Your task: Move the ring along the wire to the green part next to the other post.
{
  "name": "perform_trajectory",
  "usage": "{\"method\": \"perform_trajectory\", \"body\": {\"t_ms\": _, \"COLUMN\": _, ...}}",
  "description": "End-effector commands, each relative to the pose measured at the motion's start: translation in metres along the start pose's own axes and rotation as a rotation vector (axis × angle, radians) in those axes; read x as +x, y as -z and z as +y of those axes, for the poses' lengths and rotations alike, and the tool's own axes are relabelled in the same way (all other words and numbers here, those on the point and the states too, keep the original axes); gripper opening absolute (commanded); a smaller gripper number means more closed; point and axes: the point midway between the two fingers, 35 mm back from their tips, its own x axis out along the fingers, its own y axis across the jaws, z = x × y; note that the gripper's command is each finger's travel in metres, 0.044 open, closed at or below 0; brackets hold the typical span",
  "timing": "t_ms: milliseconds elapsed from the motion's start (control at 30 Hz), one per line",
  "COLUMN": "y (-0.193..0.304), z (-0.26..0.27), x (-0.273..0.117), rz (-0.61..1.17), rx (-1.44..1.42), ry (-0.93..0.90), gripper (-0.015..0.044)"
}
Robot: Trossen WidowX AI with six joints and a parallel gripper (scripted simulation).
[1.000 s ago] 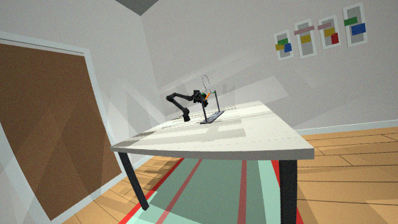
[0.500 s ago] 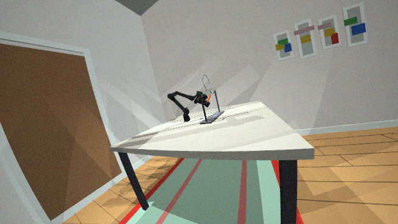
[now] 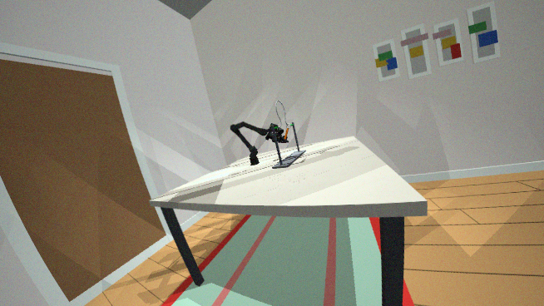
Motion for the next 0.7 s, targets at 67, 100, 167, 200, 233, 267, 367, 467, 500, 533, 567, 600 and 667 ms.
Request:
{"method": "perform_trajectory", "body": {"t_ms": 67, "y": -0.003, "z": 0.015, "x": -0.002, "rz": 0.004, "rx": 0.076, "ry": -0.038, "gripper": -0.0150}}
{"method": "perform_trajectory", "body": {"t_ms": 100, "y": -0.004, "z": 0.018, "x": -0.003, "rz": 0.006, "rx": 0.088, "ry": -0.044, "gripper": -0.0150}}
{"method": "perform_trajectory", "body": {"t_ms": 167, "y": -0.004, "z": 0.022, "x": -0.004, "rz": 0.007, "rx": 0.105, "ry": -0.052, "gripper": -0.0150}}
{"method": "perform_trajectory", "body": {"t_ms": 200, "y": -0.004, "z": 0.024, "x": -0.004, "rz": 0.008, "rx": 0.112, "ry": -0.056, "gripper": -0.0150}}
{"method": "perform_trajectory", "body": {"t_ms": 233, "y": -0.005, "z": 0.025, "x": -0.004, "rz": 0.009, "rx": 0.117, "ry": -0.059, "gripper": -0.0150}}
{"method": "perform_trajectory", "body": {"t_ms": 267, "y": -0.005, "z": 0.027, "x": -0.005, "rz": 0.009, "rx": 0.122, "ry": -0.061, "gripper": -0.0150}}
{"method": "perform_trajectory", "body": {"t_ms": 367, "y": -0.006, "z": 0.031, "x": -0.005, "rz": 0.010, "rx": 0.135, "ry": -0.068, "gripper": -0.0150}}
{"method": "perform_trajectory", "body": {"t_ms": 467, "y": -0.006, "z": 0.035, "x": -0.006, "rz": 0.011, "rx": 0.143, "ry": -0.071, "gripper": -0.0150}}
{"method": "perform_trajectory", "body": {"t_ms": 500, "y": -0.006, "z": 0.037, "x": -0.006, "rz": 0.011, "rx": 0.145, "ry": -0.072, "gripper": -0.0150}}
{"method": "perform_trajectory", "body": {"t_ms": 533, "y": -0.006, "z": 0.038, "x": -0.007, "rz": 0.011, "rx": 0.148, "ry": -0.074, "gripper": -0.0150}}
{"method": "perform_trajectory", "body": {"t_ms": 567, "y": -0.007, "z": 0.039, "x": -0.007, "rz": 0.011, "rx": 0.149, "ry": -0.074, "gripper": -0.0150}}
{"method": "perform_trajectory", "body": {"t_ms": 600, "y": -0.007, "z": 0.040, "x": -0.007, "rz": 0.011, "rx": 0.151, "ry": -0.075, "gripper": -0.0150}}
{"method": "perform_trajectory", "body": {"t_ms": 667, "y": -0.007, "z": 0.042, "x": -0.008, "rz": 0.011, "rx": 0.153, "ry": -0.076, "gripper": -0.0150}}
